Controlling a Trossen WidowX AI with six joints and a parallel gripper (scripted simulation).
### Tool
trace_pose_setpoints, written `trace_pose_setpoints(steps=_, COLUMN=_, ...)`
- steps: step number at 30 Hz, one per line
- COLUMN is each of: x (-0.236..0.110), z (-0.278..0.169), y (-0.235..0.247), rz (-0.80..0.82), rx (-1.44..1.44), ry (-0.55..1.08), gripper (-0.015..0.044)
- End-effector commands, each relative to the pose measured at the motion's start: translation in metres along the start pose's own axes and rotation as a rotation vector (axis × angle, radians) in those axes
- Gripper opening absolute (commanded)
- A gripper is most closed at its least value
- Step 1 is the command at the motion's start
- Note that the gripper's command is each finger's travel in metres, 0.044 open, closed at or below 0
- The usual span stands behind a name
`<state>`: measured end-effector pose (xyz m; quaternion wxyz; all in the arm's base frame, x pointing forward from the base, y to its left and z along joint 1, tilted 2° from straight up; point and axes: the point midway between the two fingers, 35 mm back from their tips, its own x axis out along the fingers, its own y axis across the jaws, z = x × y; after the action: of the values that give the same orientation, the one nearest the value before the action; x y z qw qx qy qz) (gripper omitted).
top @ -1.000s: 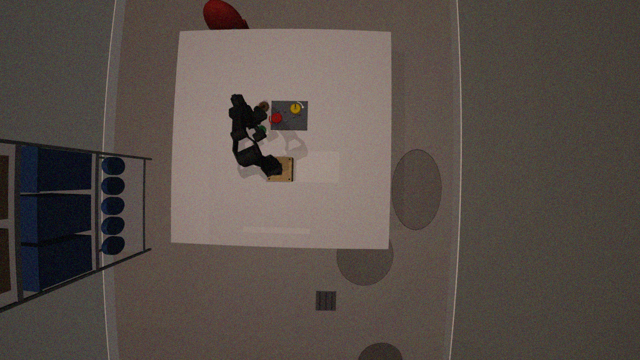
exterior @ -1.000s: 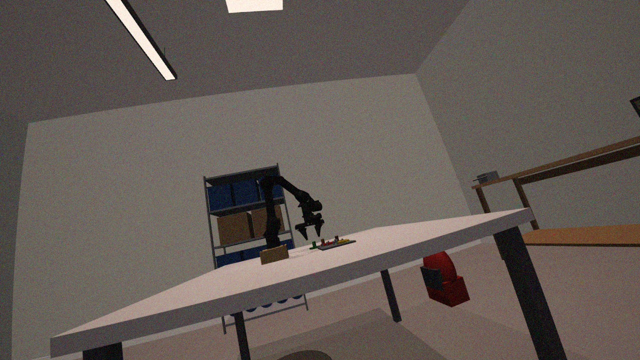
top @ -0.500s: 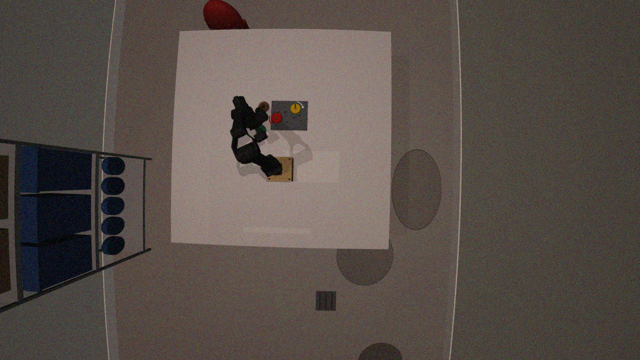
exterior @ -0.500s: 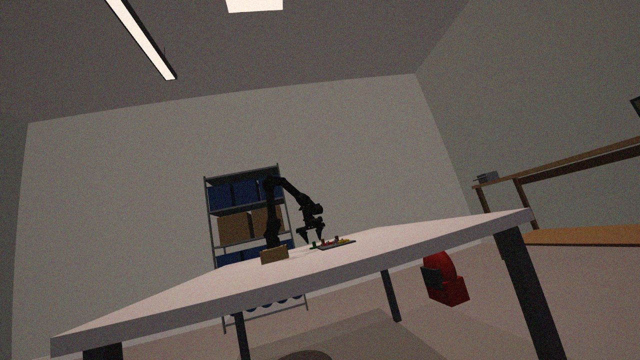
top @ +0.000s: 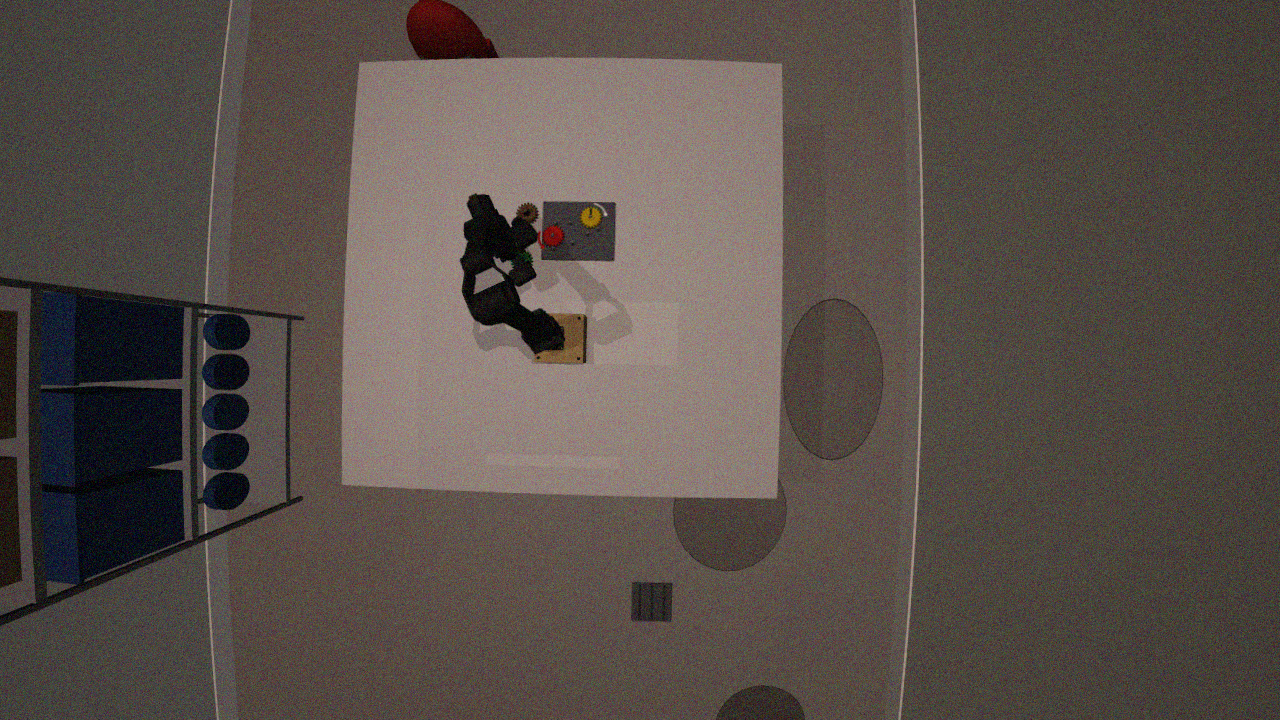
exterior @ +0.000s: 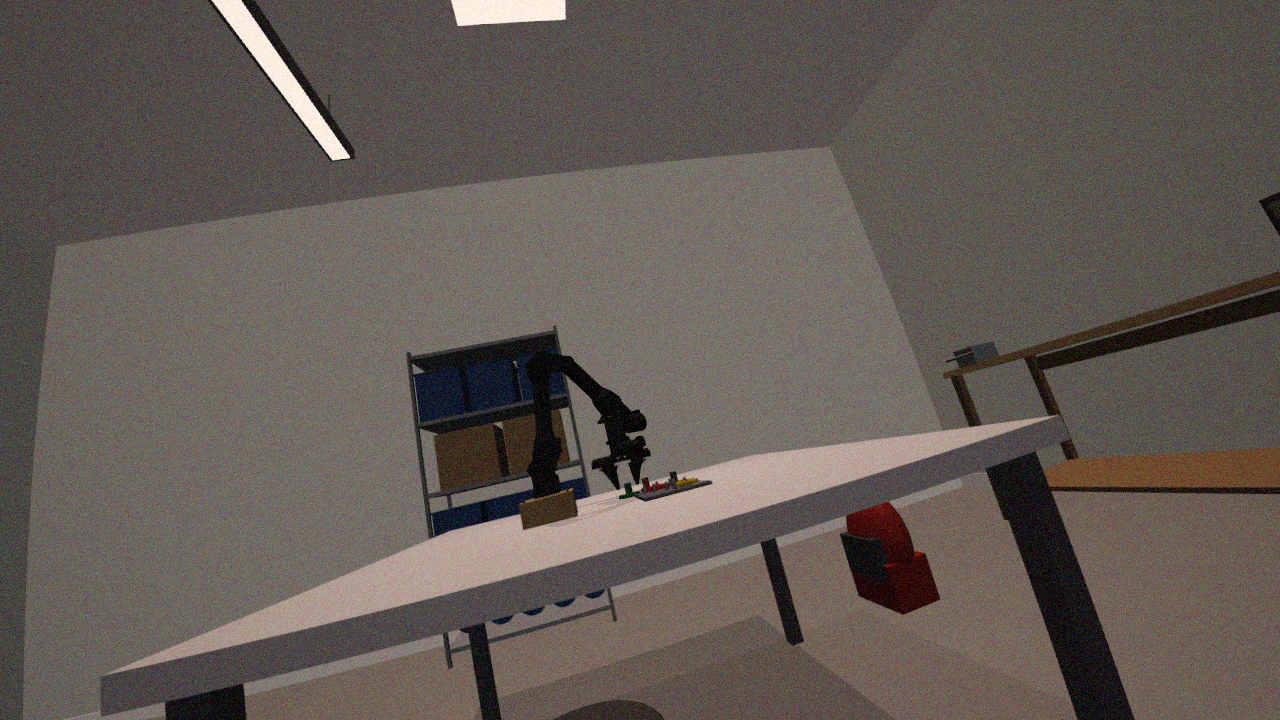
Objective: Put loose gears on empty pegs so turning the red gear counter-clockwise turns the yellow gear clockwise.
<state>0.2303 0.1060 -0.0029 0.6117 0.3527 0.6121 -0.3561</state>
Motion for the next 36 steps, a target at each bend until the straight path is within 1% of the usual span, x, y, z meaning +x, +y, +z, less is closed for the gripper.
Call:
trace_pose_setpoints(steps=1, x=0.001, z=-0.001, y=0.0, rz=0.0, rx=0.003, ry=0.003, gripper=0.0256)
trace_pose_setpoints(steps=8, x=0.001, z=-0.001, y=0.0, rz=0.0, rx=0.003, ry=0.003, gripper=0.0072)
trace_pose_setpoints(steps=14, x=0.001, z=-0.001, y=0.0, rz=0.0, rx=0.003, ry=0.003, gripper=0.0032)
trace_pose_setpoints(steps=15, x=0.001, z=-0.001, y=0.0, rz=0.0, rx=0.003, ry=0.003, gripper=0.0006)
trace_pose_setpoints(steps=18, x=-0.003, z=-0.001, y=0.001, rz=0.0, rx=0.003, ry=0.003, gripper=0.0)
trace_pose_setpoints(steps=36, x=-0.05, z=0.0, y=0.007, rz=0.001, rx=0.003, ry=0.003, gripper=0.0)
